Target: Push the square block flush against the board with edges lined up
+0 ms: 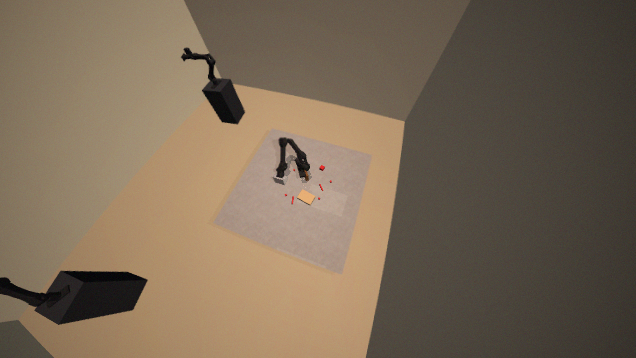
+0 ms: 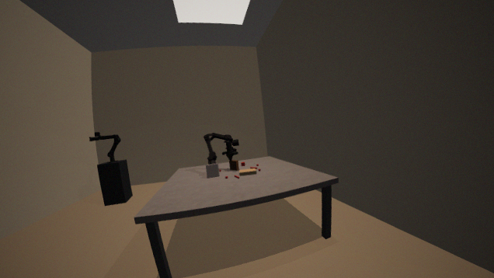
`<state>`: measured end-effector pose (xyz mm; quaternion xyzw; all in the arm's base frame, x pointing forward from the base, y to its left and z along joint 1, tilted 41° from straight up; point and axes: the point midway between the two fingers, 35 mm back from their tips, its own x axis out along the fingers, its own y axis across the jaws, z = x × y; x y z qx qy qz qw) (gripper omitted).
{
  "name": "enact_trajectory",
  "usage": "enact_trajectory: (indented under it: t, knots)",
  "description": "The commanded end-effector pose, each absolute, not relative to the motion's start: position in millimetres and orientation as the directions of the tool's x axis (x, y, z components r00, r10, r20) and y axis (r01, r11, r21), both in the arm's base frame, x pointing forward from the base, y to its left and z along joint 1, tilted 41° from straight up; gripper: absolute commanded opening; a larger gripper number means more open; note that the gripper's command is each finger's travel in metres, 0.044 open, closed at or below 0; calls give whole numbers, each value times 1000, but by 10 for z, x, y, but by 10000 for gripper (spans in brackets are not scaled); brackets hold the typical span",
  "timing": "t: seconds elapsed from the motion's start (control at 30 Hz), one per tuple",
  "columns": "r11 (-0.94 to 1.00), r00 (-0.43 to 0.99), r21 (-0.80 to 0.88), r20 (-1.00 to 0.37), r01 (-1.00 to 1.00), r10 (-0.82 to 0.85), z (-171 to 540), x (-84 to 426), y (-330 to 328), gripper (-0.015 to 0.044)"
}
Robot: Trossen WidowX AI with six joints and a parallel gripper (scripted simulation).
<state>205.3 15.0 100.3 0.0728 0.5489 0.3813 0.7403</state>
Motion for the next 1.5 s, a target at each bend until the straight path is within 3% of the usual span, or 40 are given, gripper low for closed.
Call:
enact_trajectory:
  t: [0.0, 1.47]
  knots:
    - [695, 102, 536, -752, -478, 651, 859, 2043, 293, 0]
    - [697, 104, 534, -754, -479, 649, 1012, 2391, 389, 0]
